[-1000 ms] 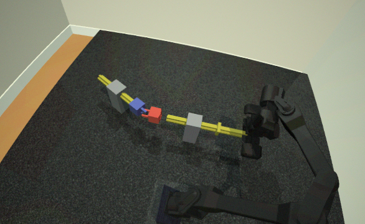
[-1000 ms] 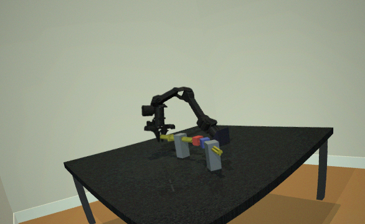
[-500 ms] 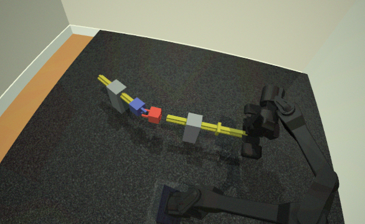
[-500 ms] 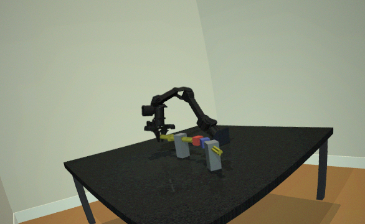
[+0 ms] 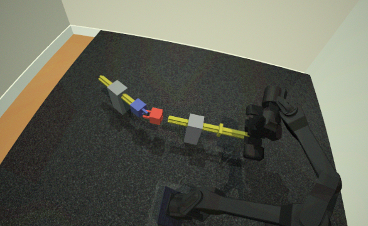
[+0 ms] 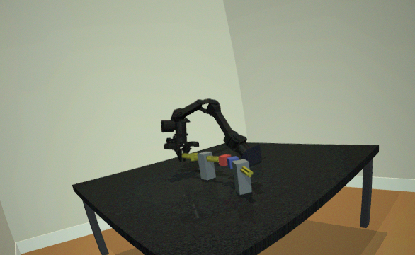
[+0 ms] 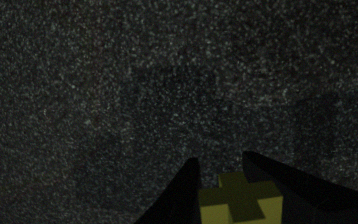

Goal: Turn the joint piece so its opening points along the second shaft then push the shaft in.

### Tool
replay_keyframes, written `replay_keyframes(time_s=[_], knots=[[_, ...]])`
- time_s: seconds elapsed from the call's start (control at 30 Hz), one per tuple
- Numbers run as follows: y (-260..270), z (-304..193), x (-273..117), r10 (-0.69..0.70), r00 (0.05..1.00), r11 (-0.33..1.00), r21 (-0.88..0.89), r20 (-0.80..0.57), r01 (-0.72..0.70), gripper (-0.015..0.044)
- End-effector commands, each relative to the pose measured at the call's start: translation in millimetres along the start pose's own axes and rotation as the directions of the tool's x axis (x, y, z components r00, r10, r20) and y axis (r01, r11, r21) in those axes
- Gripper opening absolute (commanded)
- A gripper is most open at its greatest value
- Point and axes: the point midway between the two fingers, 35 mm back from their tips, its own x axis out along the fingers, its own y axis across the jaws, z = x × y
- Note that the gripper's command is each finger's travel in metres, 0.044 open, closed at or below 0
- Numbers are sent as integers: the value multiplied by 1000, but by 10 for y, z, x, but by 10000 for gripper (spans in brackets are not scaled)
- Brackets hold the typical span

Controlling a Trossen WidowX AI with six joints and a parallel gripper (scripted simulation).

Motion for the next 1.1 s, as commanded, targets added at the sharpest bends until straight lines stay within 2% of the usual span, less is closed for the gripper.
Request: replay_keyframes(time_s=[0.0, 0.7, 0.93, 0.97, 1.07], knots=[[-5, -2, 8, -20, 1000, 1000, -1, -3, 20, 67], [-9, 48, 12, -145, 989, 989, -1, -4, 145, 67], [-3, 52, 3, -121, 993, 993, 2, 2, 121, 20], [-3, 52, 3, -121, 993, 993, 2, 2, 121, 0], [-3, 49, 3, -121, 993, 993, 2, 1, 121, 0]])
